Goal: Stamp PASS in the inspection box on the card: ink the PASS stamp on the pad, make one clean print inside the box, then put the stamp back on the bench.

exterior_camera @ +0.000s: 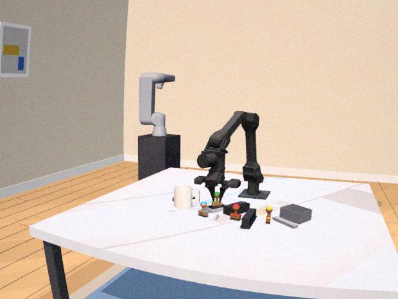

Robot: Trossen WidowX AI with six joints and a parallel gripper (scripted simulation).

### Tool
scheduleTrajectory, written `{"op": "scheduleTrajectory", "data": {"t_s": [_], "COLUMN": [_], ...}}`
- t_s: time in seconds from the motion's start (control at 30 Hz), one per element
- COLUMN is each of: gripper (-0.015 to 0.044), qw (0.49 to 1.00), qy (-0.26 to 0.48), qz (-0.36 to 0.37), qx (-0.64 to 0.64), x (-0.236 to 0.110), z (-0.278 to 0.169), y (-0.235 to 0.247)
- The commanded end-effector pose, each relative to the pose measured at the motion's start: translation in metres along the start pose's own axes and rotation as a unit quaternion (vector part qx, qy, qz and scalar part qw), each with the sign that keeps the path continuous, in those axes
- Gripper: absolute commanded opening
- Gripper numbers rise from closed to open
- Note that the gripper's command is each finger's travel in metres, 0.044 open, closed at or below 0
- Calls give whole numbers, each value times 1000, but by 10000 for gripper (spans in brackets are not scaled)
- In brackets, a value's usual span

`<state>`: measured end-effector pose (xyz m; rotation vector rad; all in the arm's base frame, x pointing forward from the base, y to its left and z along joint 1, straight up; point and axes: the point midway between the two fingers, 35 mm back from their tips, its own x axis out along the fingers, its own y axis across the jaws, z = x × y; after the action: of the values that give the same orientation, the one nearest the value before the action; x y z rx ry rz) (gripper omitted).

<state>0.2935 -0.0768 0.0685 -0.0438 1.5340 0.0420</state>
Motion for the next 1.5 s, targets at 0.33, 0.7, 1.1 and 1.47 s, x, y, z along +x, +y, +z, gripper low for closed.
{"op": "scheduleTrajectory", "data": {"t_s": [0.33, 0.7, 1.1, 1.47], "gripper": [0, 0, 0, 0], "qw": [1000, 1000, 1000, 1000], "qy": [1, 1, 1, 1], "qz": [2, 2, 2, 2], "qx": [0, 0, 0, 0], "x": [3, 4, 2, -4], "z": [0, 0, 0, 0], "y": [0, 0, 0, 0]}}
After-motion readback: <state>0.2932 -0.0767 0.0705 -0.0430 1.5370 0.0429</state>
